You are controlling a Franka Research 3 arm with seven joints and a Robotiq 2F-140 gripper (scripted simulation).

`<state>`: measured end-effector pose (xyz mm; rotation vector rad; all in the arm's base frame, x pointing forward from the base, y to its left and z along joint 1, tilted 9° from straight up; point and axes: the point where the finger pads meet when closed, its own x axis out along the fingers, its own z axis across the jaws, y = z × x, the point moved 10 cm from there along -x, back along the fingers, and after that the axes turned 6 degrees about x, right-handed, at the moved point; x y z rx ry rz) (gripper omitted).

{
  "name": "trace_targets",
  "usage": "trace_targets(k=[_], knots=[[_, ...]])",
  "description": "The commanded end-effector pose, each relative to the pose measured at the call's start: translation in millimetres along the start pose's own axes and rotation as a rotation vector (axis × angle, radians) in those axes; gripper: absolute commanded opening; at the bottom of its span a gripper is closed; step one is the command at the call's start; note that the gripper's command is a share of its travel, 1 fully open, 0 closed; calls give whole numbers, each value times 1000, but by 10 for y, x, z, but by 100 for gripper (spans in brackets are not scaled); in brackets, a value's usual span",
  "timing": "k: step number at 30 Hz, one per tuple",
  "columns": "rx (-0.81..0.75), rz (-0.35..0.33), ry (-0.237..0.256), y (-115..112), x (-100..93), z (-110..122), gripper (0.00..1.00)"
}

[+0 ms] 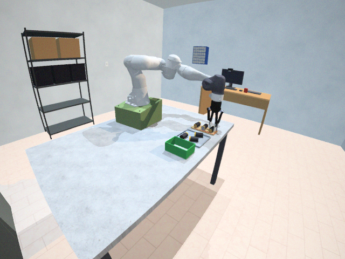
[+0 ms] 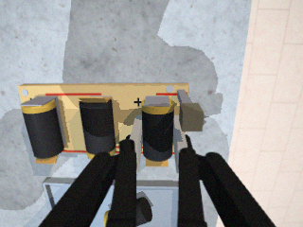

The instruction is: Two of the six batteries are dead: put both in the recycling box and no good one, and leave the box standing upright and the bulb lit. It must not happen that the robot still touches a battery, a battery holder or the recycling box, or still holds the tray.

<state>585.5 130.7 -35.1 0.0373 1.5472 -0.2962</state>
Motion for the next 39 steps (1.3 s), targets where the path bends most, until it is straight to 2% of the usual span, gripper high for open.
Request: trace_targets(k=[1, 24, 29, 31, 36, 39], knots=[[5, 2, -3, 3, 14, 7, 16], [5, 2, -3, 3, 8, 7, 16], [5, 2, -3, 3, -138, 6, 16], [5, 2, -3, 3, -138, 6, 16], [5, 2, -3, 3, -367, 6, 16], [5, 2, -3, 3, -430, 6, 16]])
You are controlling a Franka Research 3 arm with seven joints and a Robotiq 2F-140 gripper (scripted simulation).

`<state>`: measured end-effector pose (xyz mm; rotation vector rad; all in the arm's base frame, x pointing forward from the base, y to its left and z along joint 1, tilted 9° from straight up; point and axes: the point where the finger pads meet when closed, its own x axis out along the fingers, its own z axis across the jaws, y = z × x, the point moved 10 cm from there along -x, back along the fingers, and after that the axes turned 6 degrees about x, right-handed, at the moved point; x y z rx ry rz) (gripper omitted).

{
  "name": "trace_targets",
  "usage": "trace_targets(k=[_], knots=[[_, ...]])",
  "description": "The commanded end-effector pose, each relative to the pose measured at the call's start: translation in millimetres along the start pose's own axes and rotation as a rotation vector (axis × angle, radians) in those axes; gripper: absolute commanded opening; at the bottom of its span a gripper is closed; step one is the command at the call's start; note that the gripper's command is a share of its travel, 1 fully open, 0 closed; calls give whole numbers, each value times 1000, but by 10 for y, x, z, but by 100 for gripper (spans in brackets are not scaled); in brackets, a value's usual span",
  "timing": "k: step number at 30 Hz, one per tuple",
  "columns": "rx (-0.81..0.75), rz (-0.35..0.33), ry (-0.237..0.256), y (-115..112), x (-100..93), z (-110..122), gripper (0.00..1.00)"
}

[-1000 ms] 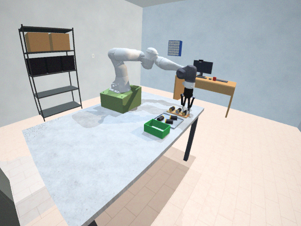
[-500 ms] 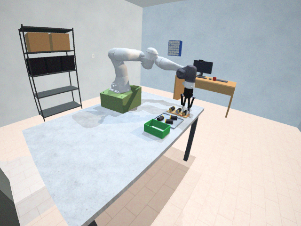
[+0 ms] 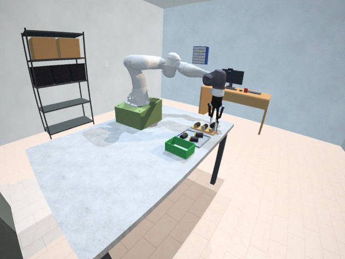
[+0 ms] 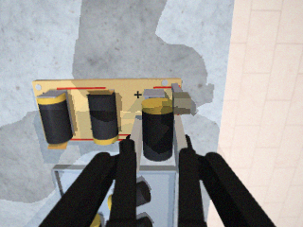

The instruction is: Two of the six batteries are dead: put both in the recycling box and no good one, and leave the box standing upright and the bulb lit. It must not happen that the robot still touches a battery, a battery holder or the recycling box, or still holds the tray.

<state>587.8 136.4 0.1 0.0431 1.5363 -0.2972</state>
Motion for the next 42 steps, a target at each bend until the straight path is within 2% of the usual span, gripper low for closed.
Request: trace_targets(k=[1, 9, 13, 15, 26, 31, 41, 42], knots=[[0, -2, 7, 0, -79, -16, 16], [0, -2, 7, 0, -129, -15, 16], [0, -2, 7, 1, -580, -12, 16], [0, -2, 7, 1, -701, -11, 16], [0, -2, 7, -66, -709, -62, 16], [0, -2, 7, -317, -711, -251, 16], [0, -2, 7, -1160, -717, -887, 16], [0, -2, 7, -1160, -717, -887, 16]])
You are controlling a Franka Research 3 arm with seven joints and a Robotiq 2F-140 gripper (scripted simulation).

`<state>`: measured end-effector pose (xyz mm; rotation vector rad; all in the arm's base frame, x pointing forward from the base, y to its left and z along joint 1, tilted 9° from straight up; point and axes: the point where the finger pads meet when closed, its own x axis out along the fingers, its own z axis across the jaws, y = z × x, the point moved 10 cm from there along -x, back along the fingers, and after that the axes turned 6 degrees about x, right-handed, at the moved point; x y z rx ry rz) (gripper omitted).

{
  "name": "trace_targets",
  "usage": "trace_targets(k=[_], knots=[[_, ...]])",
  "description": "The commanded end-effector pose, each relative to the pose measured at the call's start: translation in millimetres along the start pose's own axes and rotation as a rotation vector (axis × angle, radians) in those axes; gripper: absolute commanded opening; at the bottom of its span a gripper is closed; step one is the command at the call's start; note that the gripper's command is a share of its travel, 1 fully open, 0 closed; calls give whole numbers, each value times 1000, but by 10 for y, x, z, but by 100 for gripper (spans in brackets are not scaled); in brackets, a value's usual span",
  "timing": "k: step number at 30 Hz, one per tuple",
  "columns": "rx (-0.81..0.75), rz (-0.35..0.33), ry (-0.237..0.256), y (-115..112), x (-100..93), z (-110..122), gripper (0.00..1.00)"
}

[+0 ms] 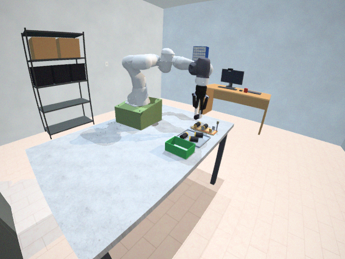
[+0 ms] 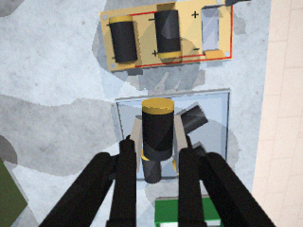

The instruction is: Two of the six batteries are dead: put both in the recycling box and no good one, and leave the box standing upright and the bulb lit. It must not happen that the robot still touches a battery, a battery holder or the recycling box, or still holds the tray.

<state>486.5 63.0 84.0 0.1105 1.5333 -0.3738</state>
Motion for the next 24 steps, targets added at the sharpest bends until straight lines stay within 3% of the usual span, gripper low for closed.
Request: trace_targets(k=[1, 8, 24], knots=[[-91, 5, -4, -109, -1, -79, 16], [-91, 5, -4, -441, 2, -285, 16], [-135, 5, -4, -456, 2, -294, 16]])
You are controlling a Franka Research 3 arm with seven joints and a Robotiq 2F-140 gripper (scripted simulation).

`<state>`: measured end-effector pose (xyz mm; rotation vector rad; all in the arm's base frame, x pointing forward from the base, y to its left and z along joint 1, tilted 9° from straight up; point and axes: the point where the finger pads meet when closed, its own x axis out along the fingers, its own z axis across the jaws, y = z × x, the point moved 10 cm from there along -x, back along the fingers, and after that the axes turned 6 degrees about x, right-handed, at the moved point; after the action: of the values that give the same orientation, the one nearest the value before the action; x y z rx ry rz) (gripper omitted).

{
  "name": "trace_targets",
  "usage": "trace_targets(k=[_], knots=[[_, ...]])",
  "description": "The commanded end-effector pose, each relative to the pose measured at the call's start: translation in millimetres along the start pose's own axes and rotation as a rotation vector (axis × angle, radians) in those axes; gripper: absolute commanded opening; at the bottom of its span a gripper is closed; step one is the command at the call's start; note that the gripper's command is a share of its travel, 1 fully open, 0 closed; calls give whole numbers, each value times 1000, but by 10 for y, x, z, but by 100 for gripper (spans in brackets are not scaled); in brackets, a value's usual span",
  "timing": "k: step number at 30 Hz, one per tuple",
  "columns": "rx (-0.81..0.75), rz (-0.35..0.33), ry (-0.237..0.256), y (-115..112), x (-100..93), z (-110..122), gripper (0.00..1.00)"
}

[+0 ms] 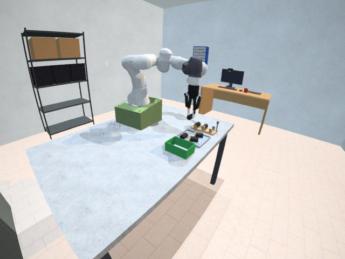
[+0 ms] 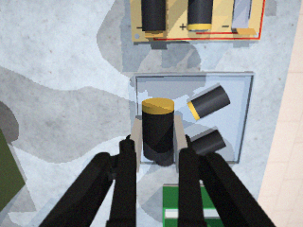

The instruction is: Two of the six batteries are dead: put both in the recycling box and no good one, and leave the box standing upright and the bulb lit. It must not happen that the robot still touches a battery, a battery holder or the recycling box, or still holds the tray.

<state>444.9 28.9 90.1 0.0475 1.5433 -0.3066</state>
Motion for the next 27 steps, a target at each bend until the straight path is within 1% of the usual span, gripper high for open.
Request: trace_targets(k=[1, 11, 13, 15, 19, 21, 27], knots=[[-57, 2, -1, 2, 3, -4, 16], [-63, 2, -1, 2, 3, -4, 16], [-63, 2, -1, 2, 26, -3, 16], [-63, 2, -1, 2, 142, -3, 16], [-63, 2, -1, 3, 549, -3, 16], [-63, 2, -1, 3, 680, -3, 16], [-63, 2, -1, 3, 707, -3, 16]])
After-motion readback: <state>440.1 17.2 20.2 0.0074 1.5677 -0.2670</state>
